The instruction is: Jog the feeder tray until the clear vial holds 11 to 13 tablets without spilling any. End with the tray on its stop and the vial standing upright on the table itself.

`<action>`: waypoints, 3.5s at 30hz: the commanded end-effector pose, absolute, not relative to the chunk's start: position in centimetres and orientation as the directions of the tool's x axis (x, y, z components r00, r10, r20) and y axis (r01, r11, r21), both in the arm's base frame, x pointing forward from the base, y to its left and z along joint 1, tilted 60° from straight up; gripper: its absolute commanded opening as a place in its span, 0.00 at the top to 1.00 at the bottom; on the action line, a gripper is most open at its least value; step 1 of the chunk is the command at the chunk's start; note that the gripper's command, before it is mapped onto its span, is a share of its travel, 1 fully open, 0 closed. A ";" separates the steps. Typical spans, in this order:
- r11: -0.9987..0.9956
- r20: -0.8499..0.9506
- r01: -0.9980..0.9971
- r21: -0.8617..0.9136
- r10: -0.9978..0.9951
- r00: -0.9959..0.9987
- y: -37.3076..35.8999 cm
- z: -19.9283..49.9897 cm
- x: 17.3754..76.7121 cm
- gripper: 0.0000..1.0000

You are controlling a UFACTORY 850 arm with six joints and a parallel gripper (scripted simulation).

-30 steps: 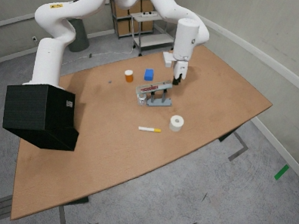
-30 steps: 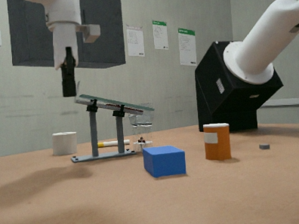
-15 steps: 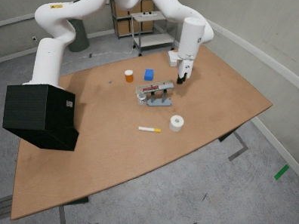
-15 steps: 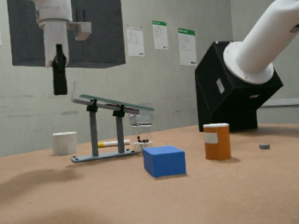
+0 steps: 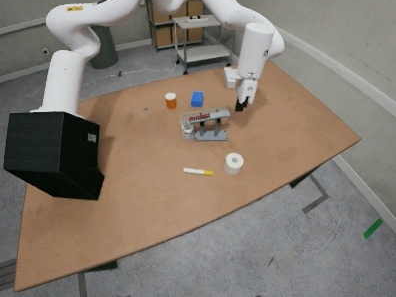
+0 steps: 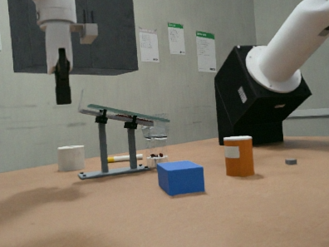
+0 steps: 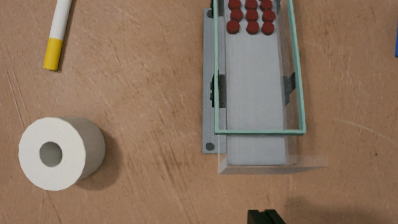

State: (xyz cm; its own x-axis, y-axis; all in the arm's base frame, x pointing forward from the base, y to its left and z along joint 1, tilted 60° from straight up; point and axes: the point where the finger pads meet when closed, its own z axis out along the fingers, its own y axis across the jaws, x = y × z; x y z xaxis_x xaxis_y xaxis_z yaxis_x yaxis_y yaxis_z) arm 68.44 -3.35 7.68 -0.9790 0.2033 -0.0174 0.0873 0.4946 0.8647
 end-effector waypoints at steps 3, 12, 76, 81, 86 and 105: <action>0.495 -0.019 0.087 0.865 0.204 -0.979 -3.4 7.7 68.5 1.00; 0.495 -0.019 0.087 0.865 0.204 -0.979 -3.4 7.7 68.5 1.00; 0.495 -0.019 0.087 0.865 0.204 -0.979 -2.2 7.3 65.9 1.00; 0.495 -0.019 0.087 0.865 0.204 -0.979 -2.2 7.3 65.9 1.00; 0.495 -0.019 0.087 0.865 0.204 -0.979 -2.3 7.3 66.0 1.00; 0.495 -0.019 0.087 0.865 0.204 -0.979 -3.4 7.7 68.5 1.00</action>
State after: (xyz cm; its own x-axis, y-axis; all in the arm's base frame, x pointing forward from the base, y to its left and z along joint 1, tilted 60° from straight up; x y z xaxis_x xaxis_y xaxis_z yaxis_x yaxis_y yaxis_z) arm 68.41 -3.33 7.67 -0.9790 0.2033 -0.0174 0.0873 0.4945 0.8648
